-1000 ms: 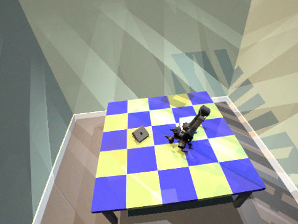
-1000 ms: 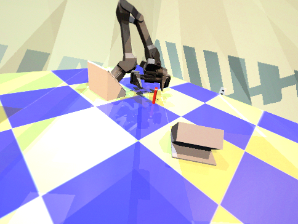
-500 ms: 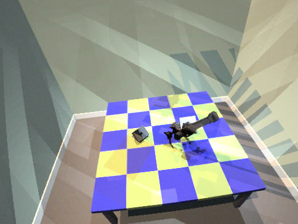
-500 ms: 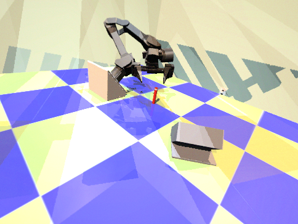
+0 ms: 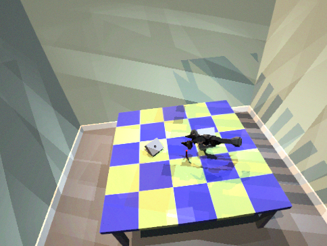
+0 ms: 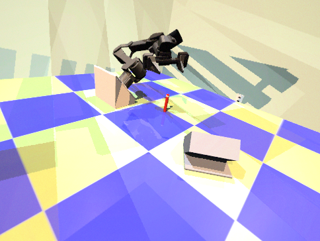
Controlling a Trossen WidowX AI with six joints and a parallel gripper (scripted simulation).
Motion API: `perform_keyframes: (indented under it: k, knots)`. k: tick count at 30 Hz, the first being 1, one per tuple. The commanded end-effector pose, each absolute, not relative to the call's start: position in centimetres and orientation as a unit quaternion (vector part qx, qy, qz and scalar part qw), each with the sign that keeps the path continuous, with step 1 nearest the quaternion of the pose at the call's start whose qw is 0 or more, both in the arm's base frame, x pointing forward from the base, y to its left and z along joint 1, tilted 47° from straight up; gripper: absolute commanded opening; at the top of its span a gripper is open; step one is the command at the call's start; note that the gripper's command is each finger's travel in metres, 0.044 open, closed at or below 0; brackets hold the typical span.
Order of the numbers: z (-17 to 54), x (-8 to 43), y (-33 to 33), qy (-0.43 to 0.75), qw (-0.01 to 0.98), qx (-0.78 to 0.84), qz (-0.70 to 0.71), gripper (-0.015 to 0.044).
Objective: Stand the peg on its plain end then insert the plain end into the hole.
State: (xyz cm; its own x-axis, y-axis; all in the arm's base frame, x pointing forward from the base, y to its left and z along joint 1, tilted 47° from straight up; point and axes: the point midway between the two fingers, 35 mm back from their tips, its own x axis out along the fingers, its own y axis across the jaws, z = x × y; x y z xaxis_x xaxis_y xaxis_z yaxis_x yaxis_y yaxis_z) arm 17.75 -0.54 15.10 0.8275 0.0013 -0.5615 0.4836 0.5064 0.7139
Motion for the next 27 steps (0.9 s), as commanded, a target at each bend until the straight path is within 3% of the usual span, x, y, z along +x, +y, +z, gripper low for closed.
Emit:
perform_keyframes:
  k: [1, 13, 27]
  knots:
    - [16.6, 17.4, -1.1, 0.227, 0.849, 0.46, -0.125, 0.044]
    - [19.6, 16.3, -1.9, 0.158, 0.898, 0.399, -0.095, 0.044]
    - [16.4, 17.2, -0.7, 0.362, 0.856, 0.365, -0.063, 0.044]
